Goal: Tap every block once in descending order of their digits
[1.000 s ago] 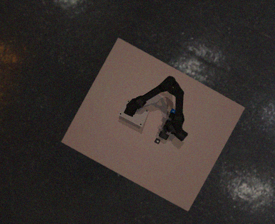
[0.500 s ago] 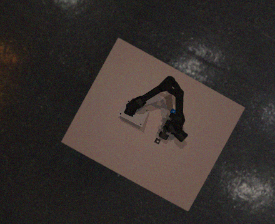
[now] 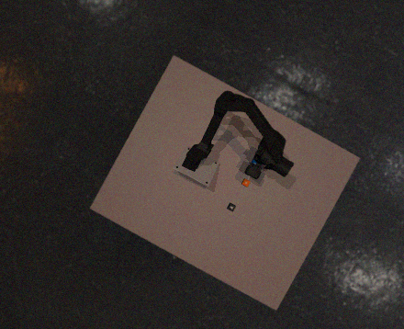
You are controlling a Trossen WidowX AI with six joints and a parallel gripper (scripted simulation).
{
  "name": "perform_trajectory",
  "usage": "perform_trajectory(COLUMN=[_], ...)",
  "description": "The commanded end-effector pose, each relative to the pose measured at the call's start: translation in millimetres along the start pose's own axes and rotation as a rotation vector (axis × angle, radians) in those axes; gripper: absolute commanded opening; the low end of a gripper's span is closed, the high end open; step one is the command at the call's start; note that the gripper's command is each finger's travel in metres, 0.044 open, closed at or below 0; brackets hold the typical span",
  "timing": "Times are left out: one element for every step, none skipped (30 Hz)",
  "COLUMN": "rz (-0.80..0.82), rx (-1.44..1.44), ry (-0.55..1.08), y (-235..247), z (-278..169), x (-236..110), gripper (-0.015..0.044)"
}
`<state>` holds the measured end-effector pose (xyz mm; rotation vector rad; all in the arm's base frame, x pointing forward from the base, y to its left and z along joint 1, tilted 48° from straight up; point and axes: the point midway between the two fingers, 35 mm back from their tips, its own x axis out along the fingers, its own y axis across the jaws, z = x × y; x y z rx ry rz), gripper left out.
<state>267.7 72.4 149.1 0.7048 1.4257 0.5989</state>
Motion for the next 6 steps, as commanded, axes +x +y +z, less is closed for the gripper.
perform_trajectory(rz=[0.003,0.003,0.003,0.003,0.003,0.003], rx=[0.016,0.016,0.016,0.016,0.016,0.016], ry=[0.007,0.007,0.007,0.007,0.007,0.007], y=[25.0,25.0,25.0,25.0,25.0,25.0], z=[-16.7,-16.7,-16.7,-16.7,-16.7,-16.7], x=[-12.7,-12.7,-12.7,-12.7,-12.7,-12.7], gripper=[0.0400,0.0400,0.0400,0.0400,0.0400,0.0400])
